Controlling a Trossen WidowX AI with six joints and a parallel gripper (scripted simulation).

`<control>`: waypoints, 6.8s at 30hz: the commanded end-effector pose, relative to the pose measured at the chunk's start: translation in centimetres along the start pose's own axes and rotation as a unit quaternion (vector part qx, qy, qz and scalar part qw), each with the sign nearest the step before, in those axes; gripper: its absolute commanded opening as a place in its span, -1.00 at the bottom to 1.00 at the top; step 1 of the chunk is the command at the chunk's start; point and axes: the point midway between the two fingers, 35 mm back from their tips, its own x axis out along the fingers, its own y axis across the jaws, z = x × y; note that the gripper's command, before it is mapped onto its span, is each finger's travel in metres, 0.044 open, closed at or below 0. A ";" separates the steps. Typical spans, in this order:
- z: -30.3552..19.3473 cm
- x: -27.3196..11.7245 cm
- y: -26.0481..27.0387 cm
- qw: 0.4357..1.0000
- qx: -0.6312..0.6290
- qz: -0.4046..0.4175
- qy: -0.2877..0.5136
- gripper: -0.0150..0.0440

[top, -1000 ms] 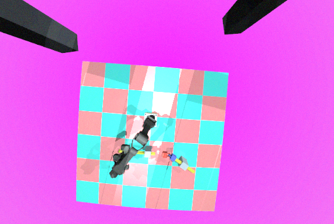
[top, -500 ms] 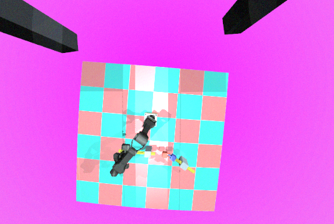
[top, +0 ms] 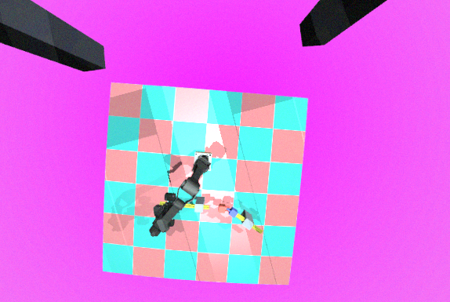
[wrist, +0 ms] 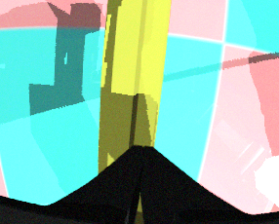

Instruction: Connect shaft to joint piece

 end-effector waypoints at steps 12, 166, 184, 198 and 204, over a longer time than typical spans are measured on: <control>-0.1 0.0 -0.2 1.000 0.000 -0.003 0.001 -0.49; 3.4 2.9 0.8 0.999 0.002 -0.037 0.006 1.00; 3.3 4.1 0.7 0.999 0.002 -0.037 0.006 0.20; 3.3 4.1 0.7 0.999 0.002 -0.037 0.006 -0.15; 3.3 4.1 0.7 0.999 0.002 -0.037 0.006 -0.26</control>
